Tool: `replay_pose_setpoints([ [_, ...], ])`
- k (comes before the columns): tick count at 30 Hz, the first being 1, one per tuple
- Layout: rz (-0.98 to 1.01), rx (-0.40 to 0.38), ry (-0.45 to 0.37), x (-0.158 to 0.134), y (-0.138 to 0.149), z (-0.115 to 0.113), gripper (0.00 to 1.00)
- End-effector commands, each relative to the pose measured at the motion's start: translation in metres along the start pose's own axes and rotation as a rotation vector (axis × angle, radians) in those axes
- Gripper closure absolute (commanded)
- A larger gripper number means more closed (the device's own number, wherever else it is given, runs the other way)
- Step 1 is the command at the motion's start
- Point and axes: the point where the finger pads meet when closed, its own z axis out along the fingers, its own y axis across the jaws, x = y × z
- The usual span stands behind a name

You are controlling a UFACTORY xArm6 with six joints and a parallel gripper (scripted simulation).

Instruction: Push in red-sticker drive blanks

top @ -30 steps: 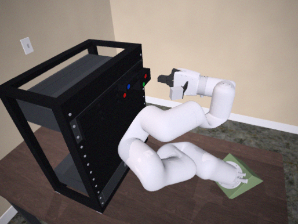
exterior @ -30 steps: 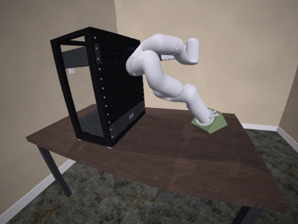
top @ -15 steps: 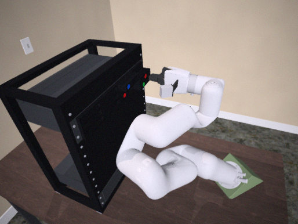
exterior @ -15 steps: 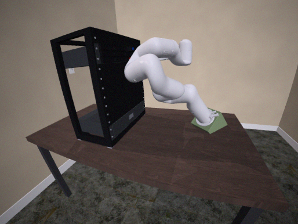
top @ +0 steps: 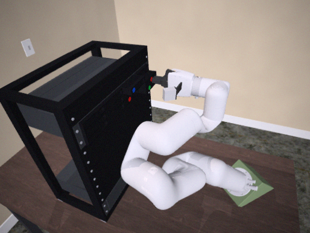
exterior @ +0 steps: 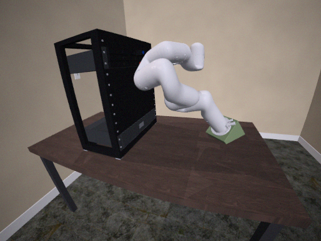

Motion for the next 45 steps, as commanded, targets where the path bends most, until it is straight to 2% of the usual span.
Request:
replay_pose_setpoints([
  [1, -0.002, 0.000, 0.001, 0.000, 0.001, 0.000, 1.00],
  [21, -0.002, 0.000, 0.001, 0.000, 0.002, 0.002, 1.00],
  [45, -0.002, 0.000, 0.001, 0.000, 0.002, 0.019, 1.00],
])
